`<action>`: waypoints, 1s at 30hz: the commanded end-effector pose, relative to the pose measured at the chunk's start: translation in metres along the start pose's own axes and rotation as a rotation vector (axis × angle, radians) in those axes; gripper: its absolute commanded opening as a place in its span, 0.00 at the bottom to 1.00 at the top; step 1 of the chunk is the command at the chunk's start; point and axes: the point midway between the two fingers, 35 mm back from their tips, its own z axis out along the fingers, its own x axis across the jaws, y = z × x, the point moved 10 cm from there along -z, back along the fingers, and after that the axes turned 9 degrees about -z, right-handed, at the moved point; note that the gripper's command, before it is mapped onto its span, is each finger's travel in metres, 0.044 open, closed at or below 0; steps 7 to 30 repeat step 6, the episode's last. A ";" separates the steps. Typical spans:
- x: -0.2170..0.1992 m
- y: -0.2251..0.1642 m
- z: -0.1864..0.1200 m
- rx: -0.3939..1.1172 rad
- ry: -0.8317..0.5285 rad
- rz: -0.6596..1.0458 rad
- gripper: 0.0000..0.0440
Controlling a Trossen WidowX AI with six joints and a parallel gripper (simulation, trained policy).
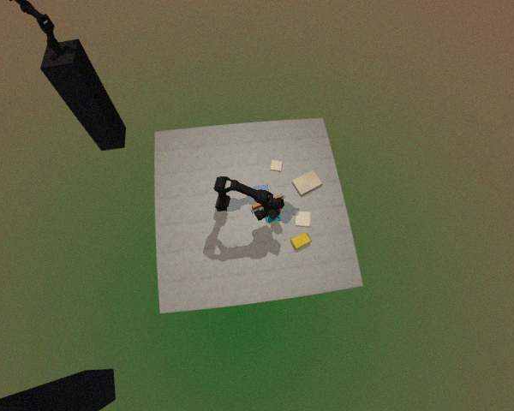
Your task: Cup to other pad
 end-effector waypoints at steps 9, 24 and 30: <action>-0.003 0.010 -0.031 -0.059 0.053 0.002 0.77; -0.003 0.010 -0.031 -0.059 0.053 0.002 0.77; -0.003 0.010 -0.031 -0.059 0.053 0.002 0.77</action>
